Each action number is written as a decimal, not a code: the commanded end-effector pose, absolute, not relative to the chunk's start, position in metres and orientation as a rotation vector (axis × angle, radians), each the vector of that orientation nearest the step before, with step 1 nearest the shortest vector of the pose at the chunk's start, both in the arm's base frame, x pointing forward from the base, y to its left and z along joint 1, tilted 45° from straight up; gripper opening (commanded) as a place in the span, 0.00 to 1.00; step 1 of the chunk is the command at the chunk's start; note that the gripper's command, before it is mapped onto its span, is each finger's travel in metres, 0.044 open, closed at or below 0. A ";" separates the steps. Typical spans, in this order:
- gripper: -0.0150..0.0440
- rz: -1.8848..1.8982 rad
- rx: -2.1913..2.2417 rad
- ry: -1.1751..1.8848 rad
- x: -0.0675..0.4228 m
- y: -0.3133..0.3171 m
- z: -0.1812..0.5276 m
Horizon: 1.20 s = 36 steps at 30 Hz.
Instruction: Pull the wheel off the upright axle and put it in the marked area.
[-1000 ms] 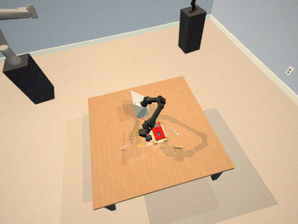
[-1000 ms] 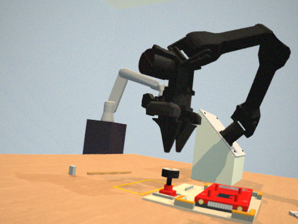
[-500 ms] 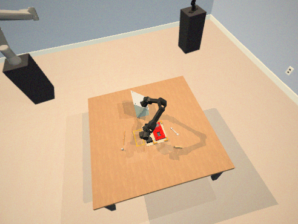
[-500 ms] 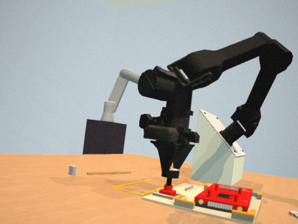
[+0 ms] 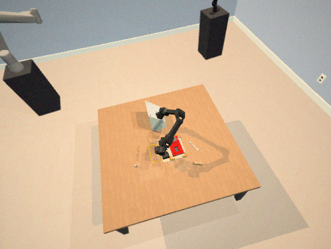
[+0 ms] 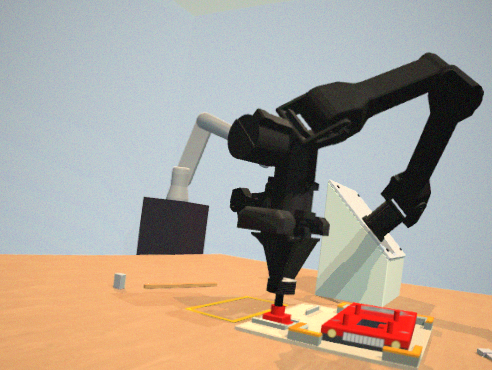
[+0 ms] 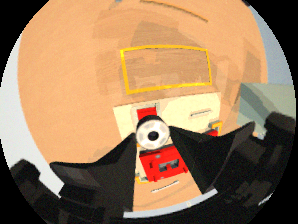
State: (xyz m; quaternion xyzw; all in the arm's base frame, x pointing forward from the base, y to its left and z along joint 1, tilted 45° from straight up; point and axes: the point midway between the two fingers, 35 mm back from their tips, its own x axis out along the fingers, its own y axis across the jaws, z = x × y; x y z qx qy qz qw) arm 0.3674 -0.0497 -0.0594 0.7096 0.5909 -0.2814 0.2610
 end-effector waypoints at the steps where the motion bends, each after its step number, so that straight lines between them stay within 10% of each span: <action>1: 0.26 -0.759 1.920 1.600 0.368 -0.050 -0.059; 36: 0.25 -0.760 1.922 1.598 0.366 -0.059 -0.051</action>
